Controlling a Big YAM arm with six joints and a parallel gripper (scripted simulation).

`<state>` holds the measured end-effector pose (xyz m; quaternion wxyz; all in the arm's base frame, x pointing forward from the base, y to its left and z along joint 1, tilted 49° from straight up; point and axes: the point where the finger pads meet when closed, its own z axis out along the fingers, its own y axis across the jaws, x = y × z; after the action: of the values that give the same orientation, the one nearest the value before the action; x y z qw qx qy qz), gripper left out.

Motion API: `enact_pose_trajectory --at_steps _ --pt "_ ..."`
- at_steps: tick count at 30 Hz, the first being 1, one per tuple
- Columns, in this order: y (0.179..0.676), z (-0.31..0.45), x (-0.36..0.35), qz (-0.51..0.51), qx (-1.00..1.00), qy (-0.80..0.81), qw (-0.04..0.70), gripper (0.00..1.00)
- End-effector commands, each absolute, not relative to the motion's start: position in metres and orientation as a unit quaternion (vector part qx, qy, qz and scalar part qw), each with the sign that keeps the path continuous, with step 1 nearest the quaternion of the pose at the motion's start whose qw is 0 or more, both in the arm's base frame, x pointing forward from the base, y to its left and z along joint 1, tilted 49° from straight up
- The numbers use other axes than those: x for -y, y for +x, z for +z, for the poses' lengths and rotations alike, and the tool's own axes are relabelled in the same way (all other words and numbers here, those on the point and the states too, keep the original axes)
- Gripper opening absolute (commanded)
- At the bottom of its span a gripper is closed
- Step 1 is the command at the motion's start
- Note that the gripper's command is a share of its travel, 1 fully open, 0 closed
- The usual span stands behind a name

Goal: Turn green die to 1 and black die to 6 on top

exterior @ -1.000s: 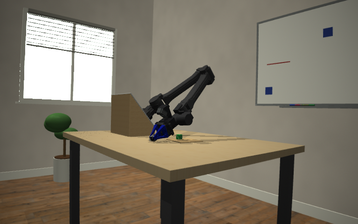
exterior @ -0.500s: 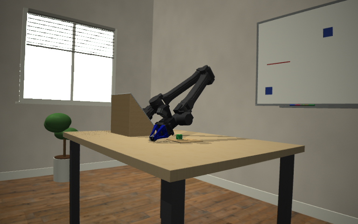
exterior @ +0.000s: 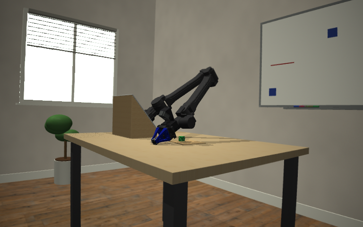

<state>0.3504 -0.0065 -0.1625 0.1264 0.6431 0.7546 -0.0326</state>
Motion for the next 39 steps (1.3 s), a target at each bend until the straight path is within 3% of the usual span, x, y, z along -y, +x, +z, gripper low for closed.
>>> enact_pose_trajectory --at_steps 1,39 --pt "0.3593 -0.1608 0.0012 -0.024 -0.752 0.645 0.136 0.20" --pt "0.3603 -0.1603 0.0053 -0.027 -0.748 0.648 0.139 0.20"
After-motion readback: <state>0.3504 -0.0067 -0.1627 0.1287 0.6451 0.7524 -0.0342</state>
